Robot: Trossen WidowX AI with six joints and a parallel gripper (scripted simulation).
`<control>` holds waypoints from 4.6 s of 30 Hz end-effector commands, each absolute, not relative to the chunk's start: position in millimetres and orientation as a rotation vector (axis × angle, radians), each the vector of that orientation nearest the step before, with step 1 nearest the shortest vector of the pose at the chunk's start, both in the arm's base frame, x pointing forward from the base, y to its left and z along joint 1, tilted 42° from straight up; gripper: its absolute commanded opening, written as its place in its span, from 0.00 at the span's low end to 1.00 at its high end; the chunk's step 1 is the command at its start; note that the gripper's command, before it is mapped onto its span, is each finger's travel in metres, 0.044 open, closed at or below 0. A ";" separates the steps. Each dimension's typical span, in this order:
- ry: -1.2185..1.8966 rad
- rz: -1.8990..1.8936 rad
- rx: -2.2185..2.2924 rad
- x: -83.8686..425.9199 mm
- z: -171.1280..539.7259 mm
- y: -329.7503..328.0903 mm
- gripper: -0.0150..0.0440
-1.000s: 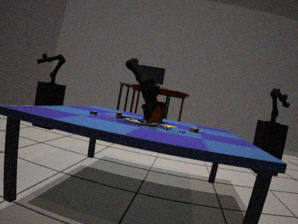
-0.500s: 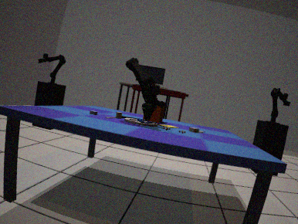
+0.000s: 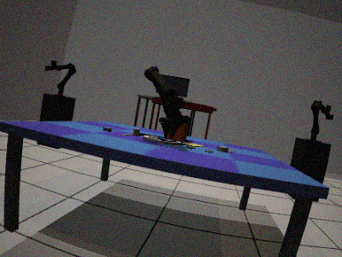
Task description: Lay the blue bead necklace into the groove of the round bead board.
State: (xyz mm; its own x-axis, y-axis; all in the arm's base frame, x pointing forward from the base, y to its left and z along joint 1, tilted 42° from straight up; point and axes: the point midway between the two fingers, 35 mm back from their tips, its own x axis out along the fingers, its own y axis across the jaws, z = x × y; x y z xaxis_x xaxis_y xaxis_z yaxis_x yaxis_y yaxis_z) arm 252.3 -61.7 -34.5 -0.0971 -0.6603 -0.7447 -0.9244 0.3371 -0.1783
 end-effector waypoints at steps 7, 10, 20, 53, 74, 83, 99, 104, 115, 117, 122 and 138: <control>1.643 -0.473 -0.663 254.4 -23.6 -56.9 0.46; 1.559 -0.652 -0.490 254.7 -20.7 -55.7 0.46; 1.343 -0.990 -0.130 255.2 -15.5 -53.6 0.46; 0.664 -1.578 0.678 255.7 -5.2 -49.6 0.46; 0.659 -1.573 0.687 257.4 -11.3 -55.4 0.46; 0.661 -1.575 0.683 255.4 -21.5 -64.2 0.46; 0.662 -1.579 0.677 251.6 -35.0 -76.2 0.46; 0.660 -1.579 0.687 253.1 -33.5 -74.7 0.28; 0.660 -1.579 0.687 253.1 -33.5 -74.7 0.25; 0.660 -1.579 0.687 253.1 -33.5 -74.7 0.25; 0.660 -1.579 0.687 253.1 -33.5 -74.7 0.25; 0.660 -1.579 0.687 253.1 -33.5 -74.7 0.25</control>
State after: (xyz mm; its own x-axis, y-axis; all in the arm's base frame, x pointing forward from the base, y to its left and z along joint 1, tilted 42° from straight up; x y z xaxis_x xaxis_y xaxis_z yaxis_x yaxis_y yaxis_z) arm 252.8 -74.8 -33.8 -0.0939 -0.6553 -0.7495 0.9938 -0.1067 -0.0312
